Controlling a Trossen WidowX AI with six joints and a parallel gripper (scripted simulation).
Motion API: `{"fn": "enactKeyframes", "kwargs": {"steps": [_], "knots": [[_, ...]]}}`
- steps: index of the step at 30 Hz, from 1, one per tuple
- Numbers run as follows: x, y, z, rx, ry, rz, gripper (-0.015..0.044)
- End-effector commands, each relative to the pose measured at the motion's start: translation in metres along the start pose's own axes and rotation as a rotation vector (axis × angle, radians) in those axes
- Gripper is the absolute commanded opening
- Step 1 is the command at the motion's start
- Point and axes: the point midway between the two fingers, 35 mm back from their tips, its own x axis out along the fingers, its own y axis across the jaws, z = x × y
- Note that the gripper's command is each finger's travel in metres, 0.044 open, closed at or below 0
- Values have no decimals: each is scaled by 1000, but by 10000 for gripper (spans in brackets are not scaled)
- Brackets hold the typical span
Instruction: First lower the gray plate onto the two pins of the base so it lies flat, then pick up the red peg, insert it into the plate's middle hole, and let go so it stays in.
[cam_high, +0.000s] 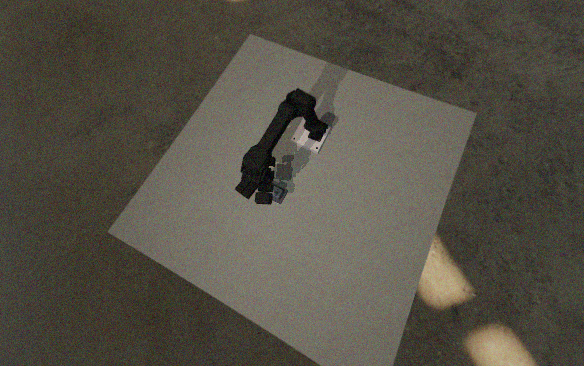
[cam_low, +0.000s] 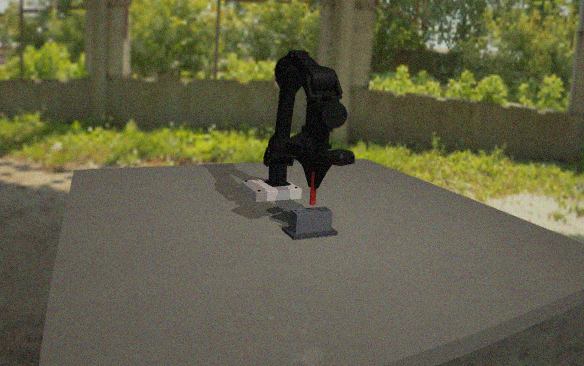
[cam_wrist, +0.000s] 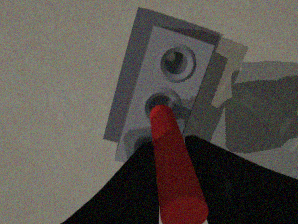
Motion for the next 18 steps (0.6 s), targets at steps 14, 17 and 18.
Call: {"fn": "enactKeyframes", "kwargs": {"steps": [14,17,18], "knots": [[14,-1,0,-3,1,-4,0],[19,-1,0,-4,1,-5,0],[19,-1,0,-4,1,-6,0]]}}
